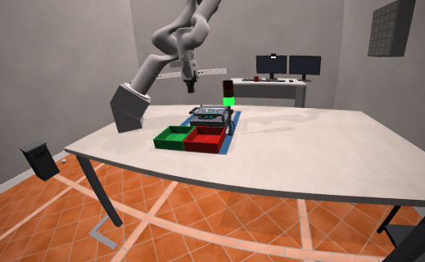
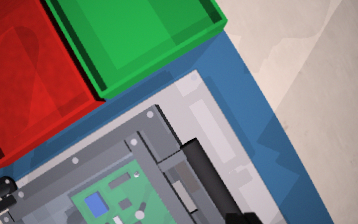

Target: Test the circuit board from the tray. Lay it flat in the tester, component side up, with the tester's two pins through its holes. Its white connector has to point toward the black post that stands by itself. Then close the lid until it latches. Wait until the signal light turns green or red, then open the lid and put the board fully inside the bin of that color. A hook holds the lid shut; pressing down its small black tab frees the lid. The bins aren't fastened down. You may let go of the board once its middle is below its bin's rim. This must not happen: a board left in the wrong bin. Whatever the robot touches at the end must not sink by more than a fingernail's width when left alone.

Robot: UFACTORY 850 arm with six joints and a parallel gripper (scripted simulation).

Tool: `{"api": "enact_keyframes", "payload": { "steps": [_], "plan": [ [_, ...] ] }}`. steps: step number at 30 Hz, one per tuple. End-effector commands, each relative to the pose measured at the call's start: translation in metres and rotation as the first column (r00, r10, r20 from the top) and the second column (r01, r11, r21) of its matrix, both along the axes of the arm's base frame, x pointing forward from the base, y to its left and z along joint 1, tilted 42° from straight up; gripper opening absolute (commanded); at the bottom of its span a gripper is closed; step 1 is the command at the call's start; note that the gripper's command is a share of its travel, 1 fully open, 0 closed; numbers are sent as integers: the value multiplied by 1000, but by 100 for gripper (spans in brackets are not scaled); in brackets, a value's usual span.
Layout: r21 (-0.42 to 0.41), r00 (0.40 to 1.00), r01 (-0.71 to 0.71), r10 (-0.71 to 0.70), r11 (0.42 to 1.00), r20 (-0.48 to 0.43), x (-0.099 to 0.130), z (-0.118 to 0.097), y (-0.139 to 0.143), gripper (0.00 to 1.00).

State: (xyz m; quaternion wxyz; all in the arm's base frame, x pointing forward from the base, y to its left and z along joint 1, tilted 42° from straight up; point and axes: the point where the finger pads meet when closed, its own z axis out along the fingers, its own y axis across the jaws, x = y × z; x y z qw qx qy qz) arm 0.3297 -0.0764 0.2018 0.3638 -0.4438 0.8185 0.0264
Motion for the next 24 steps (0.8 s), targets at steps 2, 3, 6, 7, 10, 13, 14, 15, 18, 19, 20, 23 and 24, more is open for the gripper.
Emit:
{"api": "enact_keyframes", "payload": {
  "steps": [2,3,6,7,10,13,14,15,18,19,20,23,24],
  "plan": [
    [81,992,109,-103,991,-73,0,0,0,0],
    [103,987,142,-133,984,-92,0,0,0,0],
    [154,969,223,-203,963,-140,0,0,0,0],
    [170,962,251,-225,953,-157,0,0,0,0],
    [214,934,331,-288,919,-209,0,0,0,0],
    [252,901,410,-346,877,-263,0,0,0,0],
    [263,888,436,-363,861,-281,0,0,0,0],
    [274,875,461,-381,844,-300,0,0,0,0],
    [285,860,488,-398,825,-320,0,0,0,0],
    [295,845,514,-414,806,-340,0,0,0,0],
    [304,829,538,-429,787,-358,0,0,0,0],
    [324,785,601,-464,731,-409,0,0,0,0],
    [328,772,619,-474,714,-424,0,0,0,0]
  ]
}}
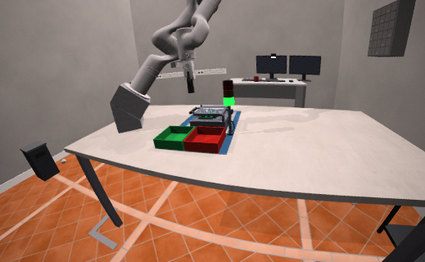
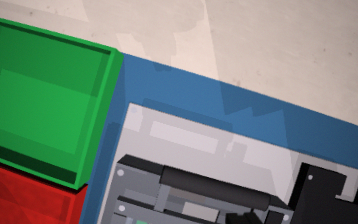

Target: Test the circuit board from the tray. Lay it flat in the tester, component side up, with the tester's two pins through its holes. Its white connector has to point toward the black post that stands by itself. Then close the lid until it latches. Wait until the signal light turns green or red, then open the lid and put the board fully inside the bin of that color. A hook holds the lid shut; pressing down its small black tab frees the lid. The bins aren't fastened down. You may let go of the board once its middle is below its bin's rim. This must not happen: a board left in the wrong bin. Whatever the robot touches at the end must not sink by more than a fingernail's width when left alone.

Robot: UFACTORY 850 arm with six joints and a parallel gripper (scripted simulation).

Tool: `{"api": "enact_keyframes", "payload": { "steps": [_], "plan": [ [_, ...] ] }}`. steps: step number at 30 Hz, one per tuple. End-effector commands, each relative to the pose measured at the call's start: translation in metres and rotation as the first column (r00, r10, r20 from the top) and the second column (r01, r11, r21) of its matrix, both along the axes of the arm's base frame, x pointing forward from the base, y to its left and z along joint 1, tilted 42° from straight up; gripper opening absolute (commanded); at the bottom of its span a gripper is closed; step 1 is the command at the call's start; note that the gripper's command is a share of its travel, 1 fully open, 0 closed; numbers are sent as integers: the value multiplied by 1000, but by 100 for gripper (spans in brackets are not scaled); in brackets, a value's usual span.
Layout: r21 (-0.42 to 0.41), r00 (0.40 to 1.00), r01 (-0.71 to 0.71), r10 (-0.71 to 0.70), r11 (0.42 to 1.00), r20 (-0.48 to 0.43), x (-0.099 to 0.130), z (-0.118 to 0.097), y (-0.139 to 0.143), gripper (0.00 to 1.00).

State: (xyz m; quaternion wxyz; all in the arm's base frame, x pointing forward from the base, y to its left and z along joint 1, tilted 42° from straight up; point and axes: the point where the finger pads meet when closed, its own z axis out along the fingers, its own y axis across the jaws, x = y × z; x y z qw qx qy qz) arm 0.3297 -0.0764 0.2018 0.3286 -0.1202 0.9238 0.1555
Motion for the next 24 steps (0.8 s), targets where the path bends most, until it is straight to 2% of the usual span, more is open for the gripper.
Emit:
{"api": "enact_keyframes", "payload": {
  "steps": [1,8,24],
  "plan": [
    [72,994,96,-91,993,-63,0,0,0,0],
    [133,978,190,-175,973,-117,0,0,0,0],
    [150,971,218,-199,964,-134,0,0,0,0]
  ]
}}
